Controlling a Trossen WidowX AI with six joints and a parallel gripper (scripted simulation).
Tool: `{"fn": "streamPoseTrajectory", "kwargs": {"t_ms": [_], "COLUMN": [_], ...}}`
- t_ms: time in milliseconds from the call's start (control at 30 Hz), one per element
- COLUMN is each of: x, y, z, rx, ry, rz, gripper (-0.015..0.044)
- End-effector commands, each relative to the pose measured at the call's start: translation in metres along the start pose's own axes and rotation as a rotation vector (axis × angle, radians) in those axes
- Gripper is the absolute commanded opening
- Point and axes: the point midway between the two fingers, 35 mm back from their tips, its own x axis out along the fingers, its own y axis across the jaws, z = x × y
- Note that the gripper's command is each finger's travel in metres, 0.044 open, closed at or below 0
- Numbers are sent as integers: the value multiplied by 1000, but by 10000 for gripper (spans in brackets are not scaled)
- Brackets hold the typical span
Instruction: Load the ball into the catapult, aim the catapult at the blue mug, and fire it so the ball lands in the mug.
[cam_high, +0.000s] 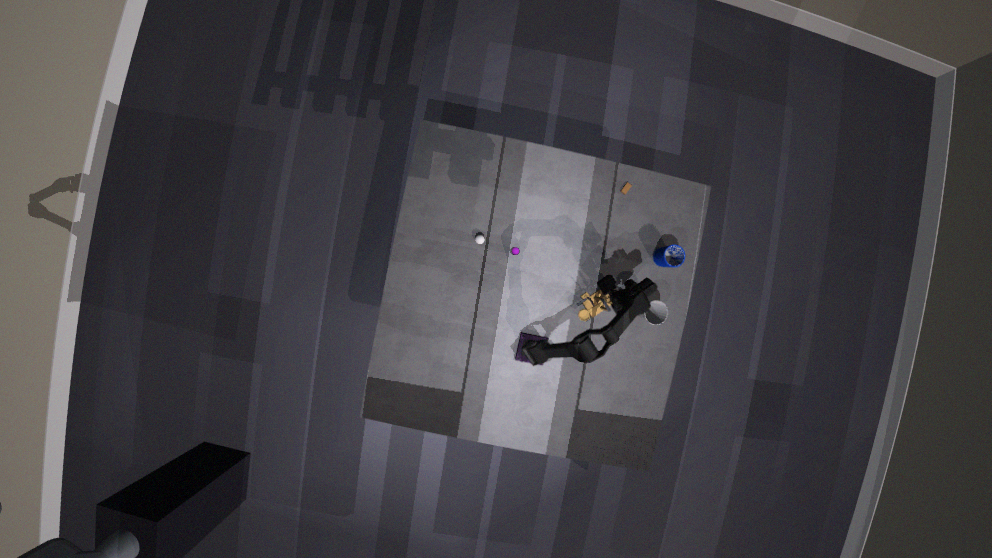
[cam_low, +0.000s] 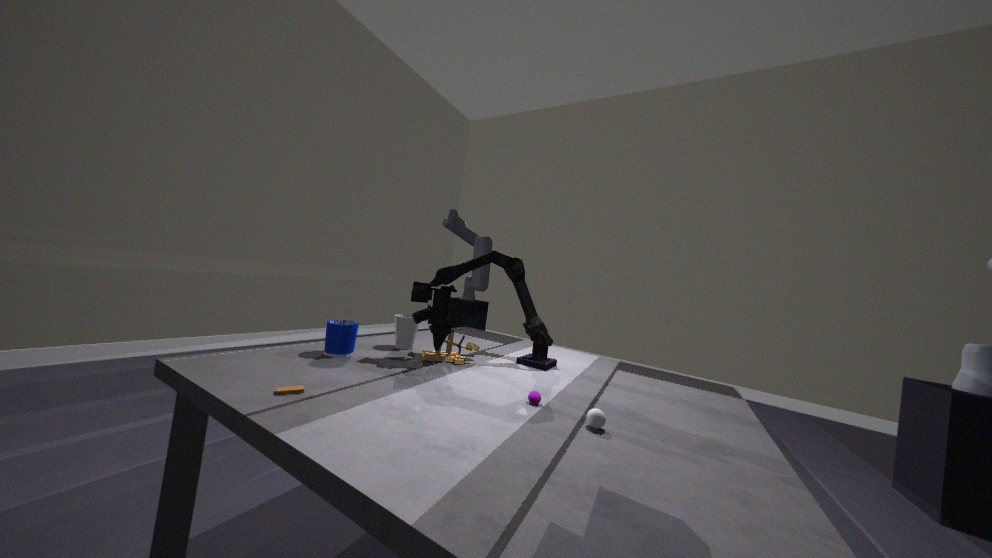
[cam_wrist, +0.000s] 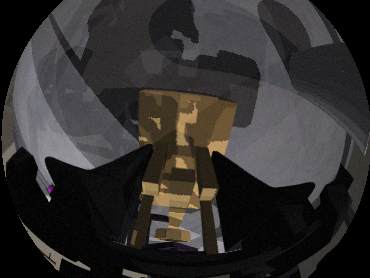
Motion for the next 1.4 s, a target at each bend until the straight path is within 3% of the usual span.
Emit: {"fn": "streamPoseTrajectory", "kwargs": {"t_ms": [0, 400, 500, 700, 967, 1133, 1233, 1267, 1367], "x": [-1, -1, -22, -98, -86, -136, -143, -123, -119], "y": [0, 0, 0, 0, 0, 0, 0, 1, 16], "z": [0, 0, 3, -1, 3, -2, -3, 1, 0], "rx": [0, 0, 0, 0, -1, -3, -3, -6, -63], "ry": [-2, -2, -2, -1, -9, -41, -46, -26, -29], "rz": [0, 0, 0, 0, 0, 0, 0, 1, 8], "gripper": [53, 368, 440, 440, 440, 440, 440, 414, 335]}}
